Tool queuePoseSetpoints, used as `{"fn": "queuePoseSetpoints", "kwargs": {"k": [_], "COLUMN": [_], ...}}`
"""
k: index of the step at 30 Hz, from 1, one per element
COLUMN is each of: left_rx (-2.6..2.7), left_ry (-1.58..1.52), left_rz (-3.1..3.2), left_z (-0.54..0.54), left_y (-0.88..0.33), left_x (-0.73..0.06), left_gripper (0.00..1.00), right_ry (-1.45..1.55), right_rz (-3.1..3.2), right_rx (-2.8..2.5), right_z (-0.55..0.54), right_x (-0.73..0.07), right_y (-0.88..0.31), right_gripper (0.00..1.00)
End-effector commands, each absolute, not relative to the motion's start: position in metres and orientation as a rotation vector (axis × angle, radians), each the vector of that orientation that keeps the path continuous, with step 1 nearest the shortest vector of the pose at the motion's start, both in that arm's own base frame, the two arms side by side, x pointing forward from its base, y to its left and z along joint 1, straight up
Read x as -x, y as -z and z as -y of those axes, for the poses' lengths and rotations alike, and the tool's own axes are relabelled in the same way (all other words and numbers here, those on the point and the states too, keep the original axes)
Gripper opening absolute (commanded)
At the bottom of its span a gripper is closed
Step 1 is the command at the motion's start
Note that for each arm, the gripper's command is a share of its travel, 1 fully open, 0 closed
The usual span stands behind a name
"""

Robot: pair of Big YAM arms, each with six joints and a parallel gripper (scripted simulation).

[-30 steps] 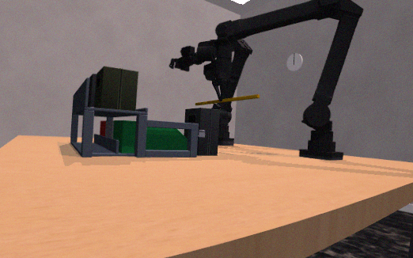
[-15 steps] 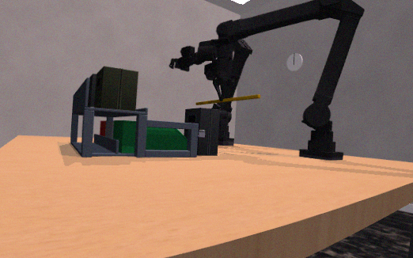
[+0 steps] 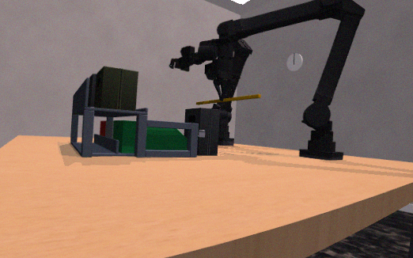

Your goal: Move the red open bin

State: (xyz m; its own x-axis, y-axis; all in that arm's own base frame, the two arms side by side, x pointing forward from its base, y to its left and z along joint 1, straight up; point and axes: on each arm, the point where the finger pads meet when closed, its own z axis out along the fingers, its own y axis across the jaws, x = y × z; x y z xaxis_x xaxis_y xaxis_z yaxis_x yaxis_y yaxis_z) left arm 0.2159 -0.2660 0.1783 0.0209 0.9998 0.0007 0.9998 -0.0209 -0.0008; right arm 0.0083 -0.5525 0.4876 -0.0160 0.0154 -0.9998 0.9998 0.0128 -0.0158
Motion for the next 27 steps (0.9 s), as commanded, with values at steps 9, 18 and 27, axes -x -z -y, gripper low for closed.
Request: {"fn": "queuePoseSetpoints", "kwargs": {"k": [9, 18, 27], "left_rx": [2.279, 2.276, 2.284], "left_ry": [-0.005, -0.004, -0.006], "left_rz": [2.239, 2.236, 2.244], "left_z": [0.2697, 0.2685, 0.2710], "left_y": [-0.1945, -0.1922, -0.1954], "left_x": [-0.2153, -0.2144, -0.2164], "left_gripper": [0.00, 0.00, 0.00], "right_ry": [1.205, 1.205, 1.205], "right_rz": [-1.212, -1.212, -1.212], "right_rx": [-1.205, -1.205, -1.205], "right_z": [0.5449, 0.5449, 0.5449], "right_x": [-0.0027, -0.0027, -0.0027], "right_y": [-0.5005, -0.5005, -0.5005], "right_gripper": [1.00, 1.00, 1.00]}}
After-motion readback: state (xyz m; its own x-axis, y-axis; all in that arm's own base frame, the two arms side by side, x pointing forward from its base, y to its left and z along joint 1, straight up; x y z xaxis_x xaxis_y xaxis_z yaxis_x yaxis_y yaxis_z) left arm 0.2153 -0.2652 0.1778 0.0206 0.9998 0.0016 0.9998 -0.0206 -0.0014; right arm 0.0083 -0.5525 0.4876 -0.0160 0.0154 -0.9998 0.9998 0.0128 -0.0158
